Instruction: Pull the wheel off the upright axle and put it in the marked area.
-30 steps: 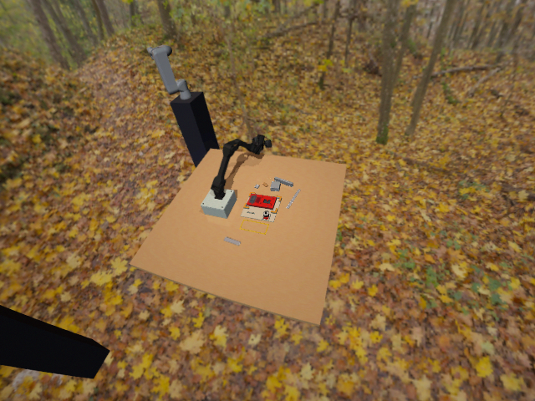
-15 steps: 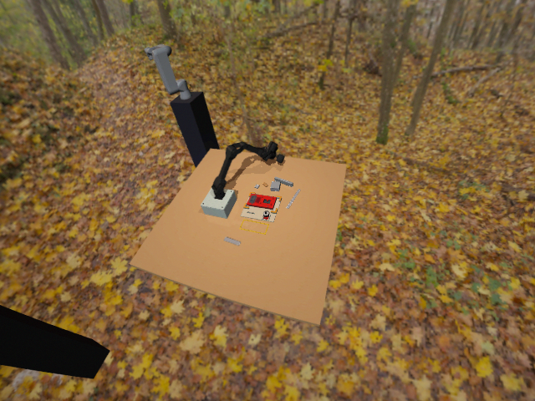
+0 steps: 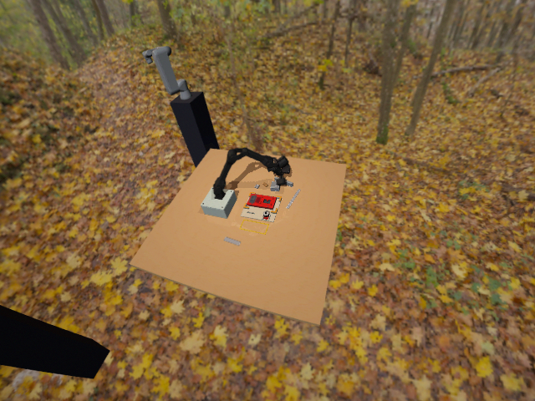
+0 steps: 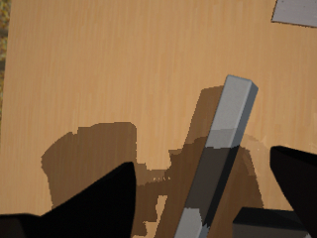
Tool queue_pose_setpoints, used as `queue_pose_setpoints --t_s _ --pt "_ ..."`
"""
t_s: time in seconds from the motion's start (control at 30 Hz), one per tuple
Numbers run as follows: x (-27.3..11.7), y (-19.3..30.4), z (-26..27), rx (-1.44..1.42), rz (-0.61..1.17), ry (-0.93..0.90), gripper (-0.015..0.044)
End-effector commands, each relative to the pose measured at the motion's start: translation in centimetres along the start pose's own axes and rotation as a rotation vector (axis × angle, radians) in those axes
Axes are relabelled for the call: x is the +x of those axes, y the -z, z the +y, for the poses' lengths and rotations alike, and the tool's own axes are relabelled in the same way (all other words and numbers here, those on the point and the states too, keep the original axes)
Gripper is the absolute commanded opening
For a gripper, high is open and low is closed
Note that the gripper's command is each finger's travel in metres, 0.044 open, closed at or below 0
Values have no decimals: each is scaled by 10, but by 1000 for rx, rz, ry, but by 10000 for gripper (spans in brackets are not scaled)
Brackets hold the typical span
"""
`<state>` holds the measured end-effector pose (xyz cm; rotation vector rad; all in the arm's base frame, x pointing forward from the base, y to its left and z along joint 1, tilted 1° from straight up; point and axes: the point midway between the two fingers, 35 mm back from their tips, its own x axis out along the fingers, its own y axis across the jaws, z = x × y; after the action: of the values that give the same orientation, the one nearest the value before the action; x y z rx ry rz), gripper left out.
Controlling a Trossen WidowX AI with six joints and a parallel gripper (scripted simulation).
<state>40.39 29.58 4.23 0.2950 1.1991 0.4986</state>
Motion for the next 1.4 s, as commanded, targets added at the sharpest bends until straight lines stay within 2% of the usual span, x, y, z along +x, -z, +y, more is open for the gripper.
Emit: queue_pose_setpoints --t_s 0.0,0.3,0.67,1.03,1.37 --pt "-23 -12 -45 232 -10 98 300" --pt "-90 -8 -167 883 -52 363 300" --pt "-183 41 -272 1610 -155 658 300" --pt "-180 46 -266 1621 -157 663 300" --pt "-121 71 -300 1621 -156 663 300"
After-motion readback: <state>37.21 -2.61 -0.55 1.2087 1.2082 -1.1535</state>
